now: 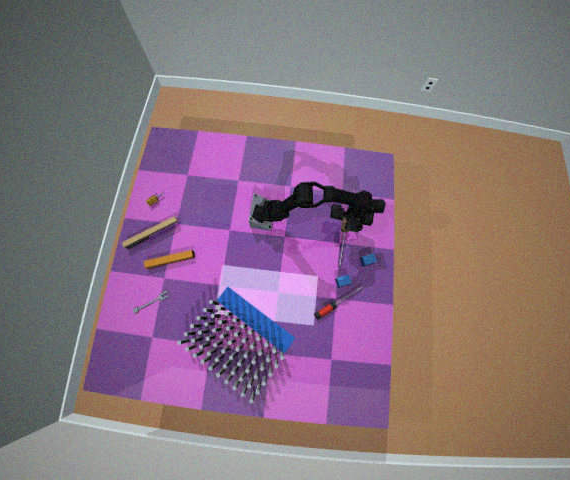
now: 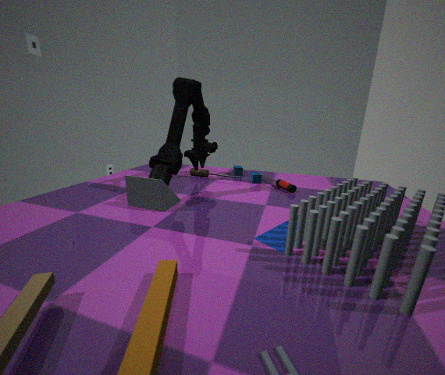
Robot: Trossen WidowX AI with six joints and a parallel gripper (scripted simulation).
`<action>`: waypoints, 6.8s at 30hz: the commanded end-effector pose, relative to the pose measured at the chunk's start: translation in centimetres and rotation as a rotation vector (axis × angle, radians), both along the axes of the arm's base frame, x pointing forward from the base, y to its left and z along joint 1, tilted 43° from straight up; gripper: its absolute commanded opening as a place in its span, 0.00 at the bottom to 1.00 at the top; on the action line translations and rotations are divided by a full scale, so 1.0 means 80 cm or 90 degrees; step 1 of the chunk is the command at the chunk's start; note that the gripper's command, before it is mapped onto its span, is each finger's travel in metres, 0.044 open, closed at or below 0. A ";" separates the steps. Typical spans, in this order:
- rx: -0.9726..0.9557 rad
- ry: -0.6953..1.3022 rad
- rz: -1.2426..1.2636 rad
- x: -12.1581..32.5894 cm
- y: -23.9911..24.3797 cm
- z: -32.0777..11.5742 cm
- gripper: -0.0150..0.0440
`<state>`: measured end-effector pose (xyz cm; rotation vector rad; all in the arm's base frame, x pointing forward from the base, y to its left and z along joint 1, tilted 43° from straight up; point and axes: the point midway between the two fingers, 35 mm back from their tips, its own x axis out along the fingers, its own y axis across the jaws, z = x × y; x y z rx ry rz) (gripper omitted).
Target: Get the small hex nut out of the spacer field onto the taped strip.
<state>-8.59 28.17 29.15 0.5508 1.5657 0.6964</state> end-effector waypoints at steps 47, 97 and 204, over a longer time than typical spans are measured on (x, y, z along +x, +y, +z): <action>0.002 -0.038 0.037 0.006 -0.028 0.025 0.25; 0.070 -0.465 0.468 0.000 -0.001 0.001 0.25; -0.315 -2.049 1.412 -0.001 -0.042 0.021 1.00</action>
